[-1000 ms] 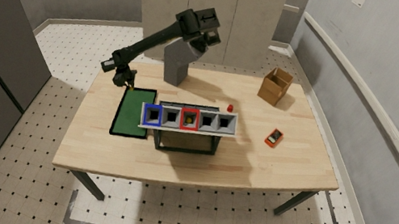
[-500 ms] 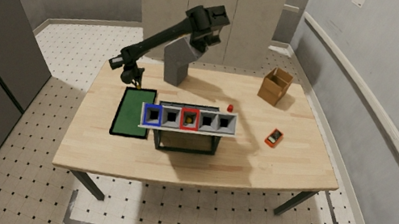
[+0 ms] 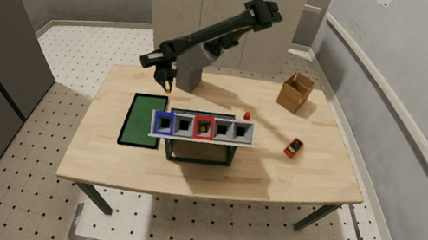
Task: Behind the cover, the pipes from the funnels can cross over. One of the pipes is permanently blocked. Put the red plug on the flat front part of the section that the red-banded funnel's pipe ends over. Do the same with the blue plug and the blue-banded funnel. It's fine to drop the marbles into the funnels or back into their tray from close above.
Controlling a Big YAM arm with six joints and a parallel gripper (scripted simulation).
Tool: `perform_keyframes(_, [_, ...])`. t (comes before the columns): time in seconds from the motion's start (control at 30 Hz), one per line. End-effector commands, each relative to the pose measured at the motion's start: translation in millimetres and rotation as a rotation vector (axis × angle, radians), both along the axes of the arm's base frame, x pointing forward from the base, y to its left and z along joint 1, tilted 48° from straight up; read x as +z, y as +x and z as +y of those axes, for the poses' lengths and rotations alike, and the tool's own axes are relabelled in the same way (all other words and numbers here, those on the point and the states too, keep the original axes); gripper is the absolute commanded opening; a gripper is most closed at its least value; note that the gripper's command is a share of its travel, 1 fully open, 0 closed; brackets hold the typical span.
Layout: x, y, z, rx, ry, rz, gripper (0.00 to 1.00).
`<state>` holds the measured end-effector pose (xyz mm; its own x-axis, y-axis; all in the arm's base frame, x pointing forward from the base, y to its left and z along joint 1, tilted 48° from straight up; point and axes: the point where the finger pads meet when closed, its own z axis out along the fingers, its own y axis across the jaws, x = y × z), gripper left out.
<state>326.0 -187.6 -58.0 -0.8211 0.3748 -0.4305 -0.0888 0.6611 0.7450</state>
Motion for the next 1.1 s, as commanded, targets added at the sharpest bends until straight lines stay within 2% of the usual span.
perform_keyframes(0.0, [26.7,2,11,-0.036,0.000,0.005,0.00])
perform_keyframes(0.3, [98.7,2,39,-0.082,-0.030,-0.044,0.00])
perform_keyframes(0.37, [98.7,2,39,-0.082,-0.030,-0.044,0.00])
perform_keyframes(0.87, [217.5,3,87,-0.165,-0.074,-0.104,0.00])
perform_keyframes(0.93, [217.5,3,87,-0.165,-0.074,-0.104,0.00])
perform_keyframes(1.07, [249.0,3,101,-0.191,-0.082,-0.114,0.00])
